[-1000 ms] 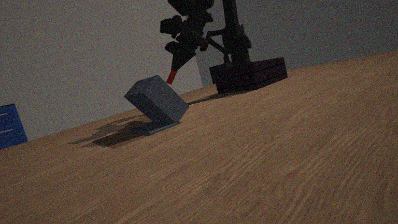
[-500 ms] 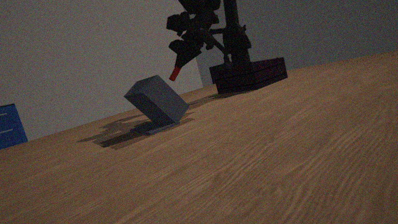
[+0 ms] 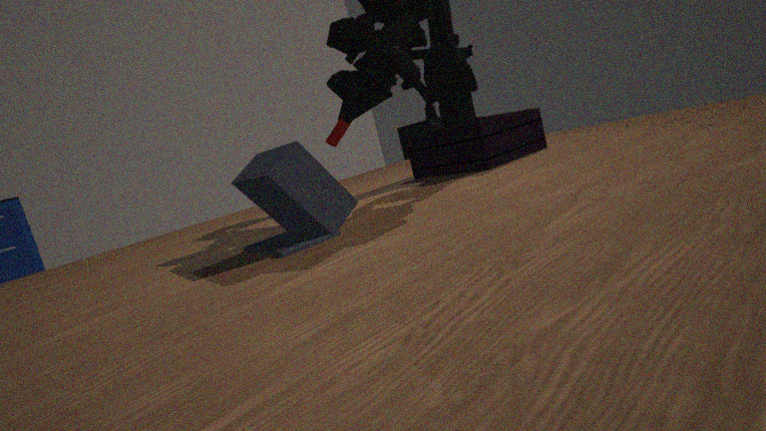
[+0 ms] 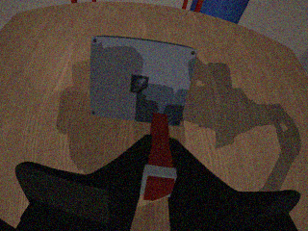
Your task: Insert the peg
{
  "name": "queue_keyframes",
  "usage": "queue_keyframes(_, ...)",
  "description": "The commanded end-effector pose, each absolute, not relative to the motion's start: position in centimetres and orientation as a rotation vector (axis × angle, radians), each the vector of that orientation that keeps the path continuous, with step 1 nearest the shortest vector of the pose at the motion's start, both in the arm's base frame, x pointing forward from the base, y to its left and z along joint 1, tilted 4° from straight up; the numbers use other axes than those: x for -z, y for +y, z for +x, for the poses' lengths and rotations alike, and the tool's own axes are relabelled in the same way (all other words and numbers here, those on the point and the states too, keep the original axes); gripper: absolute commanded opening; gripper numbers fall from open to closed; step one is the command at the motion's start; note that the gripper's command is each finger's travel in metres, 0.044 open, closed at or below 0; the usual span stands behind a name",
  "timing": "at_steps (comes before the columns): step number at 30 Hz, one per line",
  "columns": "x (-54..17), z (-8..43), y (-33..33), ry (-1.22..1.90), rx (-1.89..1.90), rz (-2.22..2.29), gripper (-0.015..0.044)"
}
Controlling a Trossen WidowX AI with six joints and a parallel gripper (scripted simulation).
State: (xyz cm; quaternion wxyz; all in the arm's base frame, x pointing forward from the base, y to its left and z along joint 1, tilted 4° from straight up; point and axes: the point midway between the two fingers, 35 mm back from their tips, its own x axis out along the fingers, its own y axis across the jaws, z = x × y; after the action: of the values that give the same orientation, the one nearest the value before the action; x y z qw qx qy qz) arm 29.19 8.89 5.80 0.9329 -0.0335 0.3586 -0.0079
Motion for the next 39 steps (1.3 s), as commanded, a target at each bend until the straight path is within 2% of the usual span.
queue_keyframes(1,-5.9,28.8,9.1,0.712,0.011,-0.063,0.0)
queue_keyframes(39,-4.7,30.6,10.3,0.656,-0.025,-0.054,0.0)
